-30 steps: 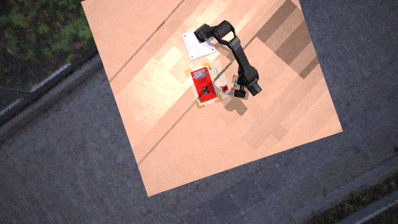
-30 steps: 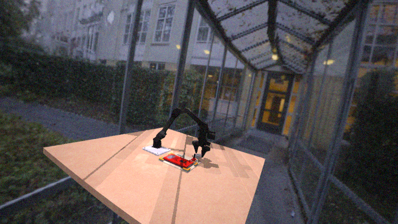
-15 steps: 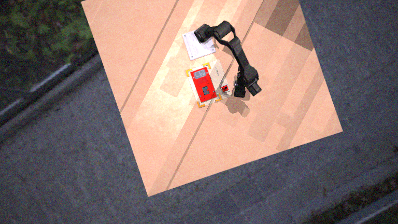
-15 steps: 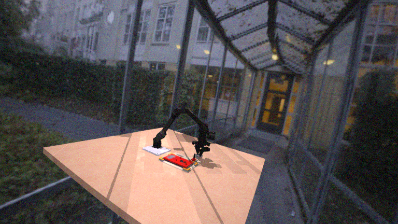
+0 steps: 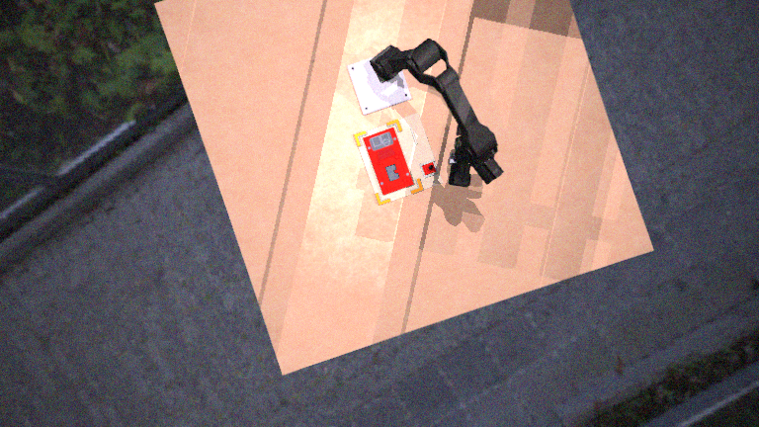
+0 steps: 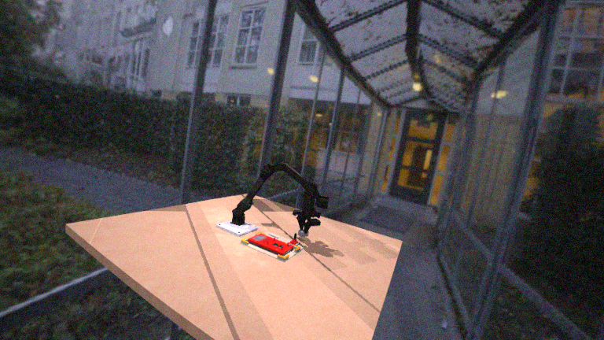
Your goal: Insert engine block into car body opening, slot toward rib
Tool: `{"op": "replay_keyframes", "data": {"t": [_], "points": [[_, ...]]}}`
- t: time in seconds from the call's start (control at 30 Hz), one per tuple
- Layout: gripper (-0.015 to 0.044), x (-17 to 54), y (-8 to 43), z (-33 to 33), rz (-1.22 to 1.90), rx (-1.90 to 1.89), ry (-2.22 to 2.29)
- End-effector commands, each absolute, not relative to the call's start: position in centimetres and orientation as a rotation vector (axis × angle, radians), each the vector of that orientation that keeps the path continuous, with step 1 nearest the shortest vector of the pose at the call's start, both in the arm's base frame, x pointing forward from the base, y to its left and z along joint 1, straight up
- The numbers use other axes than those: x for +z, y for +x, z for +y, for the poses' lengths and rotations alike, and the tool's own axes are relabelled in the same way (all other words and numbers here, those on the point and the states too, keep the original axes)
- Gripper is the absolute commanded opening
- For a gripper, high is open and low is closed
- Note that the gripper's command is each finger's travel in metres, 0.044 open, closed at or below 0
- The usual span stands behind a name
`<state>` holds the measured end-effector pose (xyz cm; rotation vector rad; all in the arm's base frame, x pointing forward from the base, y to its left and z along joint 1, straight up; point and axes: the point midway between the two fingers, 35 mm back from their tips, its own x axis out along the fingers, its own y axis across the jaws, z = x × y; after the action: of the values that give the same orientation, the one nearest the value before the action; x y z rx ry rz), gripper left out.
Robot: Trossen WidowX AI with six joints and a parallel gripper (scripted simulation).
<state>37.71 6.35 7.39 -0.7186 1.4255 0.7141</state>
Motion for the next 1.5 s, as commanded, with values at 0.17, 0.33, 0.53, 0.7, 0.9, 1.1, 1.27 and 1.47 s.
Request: {"op": "replay_keyframes", "data": {"t": [0.17, 0.33, 0.53, 0.7, 0.9, 1.1, 1.27, 1.47], "points": [[0.0, 10.4, 37.9, 6.4, 1.419, 0.722, -0.723], [0.0, 12.0, 37.8, 6.4, 1.419, 0.721, -0.723], [0.0, 13.9, 37.7, 6.3, 1.42, 0.721, -0.722], [0.0, 15.5, 37.4, 6.3, 1.42, 0.721, -0.721], [0.0, 17.2, 37.0, 6.2, 1.421, 0.72, -0.721], [0.0, 16.9, 37.1, 5.1, 1.435, 0.679, -0.679], [0.0, 16.3, 37.1, 3.6, 1.454, 0.619, -0.62], [0.0, 15.6, 37.0, 1.7, 1.475, 0.548, -0.549]]}}
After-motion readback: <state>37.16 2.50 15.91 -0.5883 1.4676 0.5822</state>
